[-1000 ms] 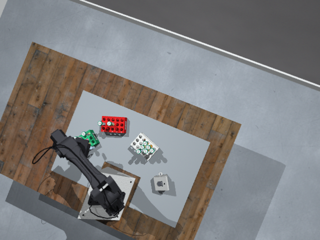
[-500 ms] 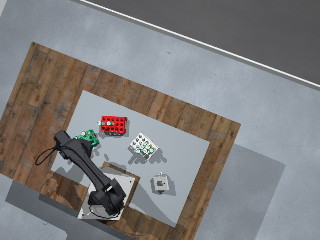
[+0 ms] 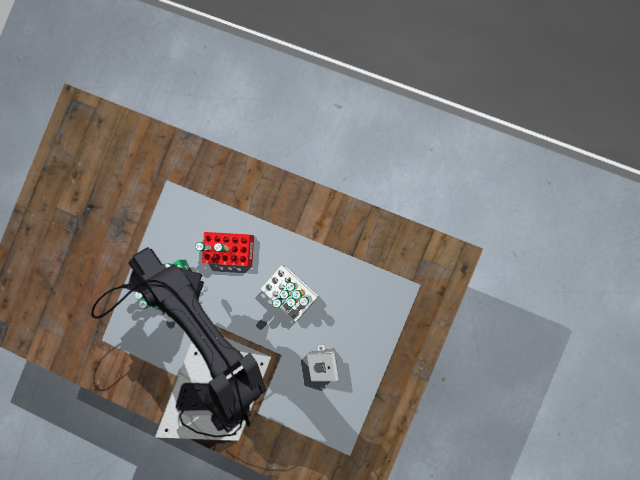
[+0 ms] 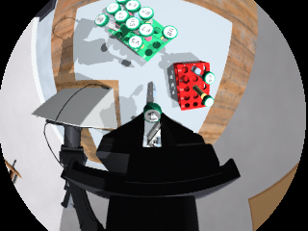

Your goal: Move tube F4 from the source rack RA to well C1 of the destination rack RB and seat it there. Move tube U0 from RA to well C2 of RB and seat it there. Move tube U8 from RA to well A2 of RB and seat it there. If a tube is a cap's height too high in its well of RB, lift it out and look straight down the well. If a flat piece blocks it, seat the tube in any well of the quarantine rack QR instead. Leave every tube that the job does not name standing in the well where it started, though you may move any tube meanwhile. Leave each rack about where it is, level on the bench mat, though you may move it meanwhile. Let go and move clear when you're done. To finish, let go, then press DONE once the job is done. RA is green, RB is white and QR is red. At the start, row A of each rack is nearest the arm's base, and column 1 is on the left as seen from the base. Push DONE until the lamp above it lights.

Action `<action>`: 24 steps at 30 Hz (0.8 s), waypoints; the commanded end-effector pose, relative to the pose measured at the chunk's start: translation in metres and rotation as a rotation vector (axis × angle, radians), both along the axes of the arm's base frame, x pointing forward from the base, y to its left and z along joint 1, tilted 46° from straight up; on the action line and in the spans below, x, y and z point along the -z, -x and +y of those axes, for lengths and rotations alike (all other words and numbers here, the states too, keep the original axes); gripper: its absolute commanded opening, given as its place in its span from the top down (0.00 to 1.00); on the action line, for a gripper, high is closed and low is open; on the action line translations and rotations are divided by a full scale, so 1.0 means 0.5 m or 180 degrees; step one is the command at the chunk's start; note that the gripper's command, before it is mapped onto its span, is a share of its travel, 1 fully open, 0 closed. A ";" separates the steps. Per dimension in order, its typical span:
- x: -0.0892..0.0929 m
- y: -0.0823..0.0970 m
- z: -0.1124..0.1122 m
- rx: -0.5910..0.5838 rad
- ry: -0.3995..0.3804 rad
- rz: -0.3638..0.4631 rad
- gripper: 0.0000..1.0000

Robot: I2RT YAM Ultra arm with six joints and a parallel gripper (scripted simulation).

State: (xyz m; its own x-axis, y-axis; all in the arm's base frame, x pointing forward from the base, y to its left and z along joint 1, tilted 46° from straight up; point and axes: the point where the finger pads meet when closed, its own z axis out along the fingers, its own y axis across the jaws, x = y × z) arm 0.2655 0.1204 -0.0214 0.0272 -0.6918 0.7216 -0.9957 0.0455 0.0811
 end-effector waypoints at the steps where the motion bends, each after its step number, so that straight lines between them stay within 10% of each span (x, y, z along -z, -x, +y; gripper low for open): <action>1: -0.040 -0.037 0.007 -0.0099 -0.0076 -0.0082 1.00; 11: -0.060 -0.067 -0.016 -0.0099 -0.0071 -0.0084 1.00; 24: -0.058 -0.059 -0.002 0.0705 -0.0012 -0.0931 1.00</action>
State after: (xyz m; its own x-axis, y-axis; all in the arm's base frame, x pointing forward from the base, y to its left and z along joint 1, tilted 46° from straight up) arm 0.2890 0.1055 -0.0073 -0.2066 -0.6609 0.7215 -0.9750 0.2007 -0.0953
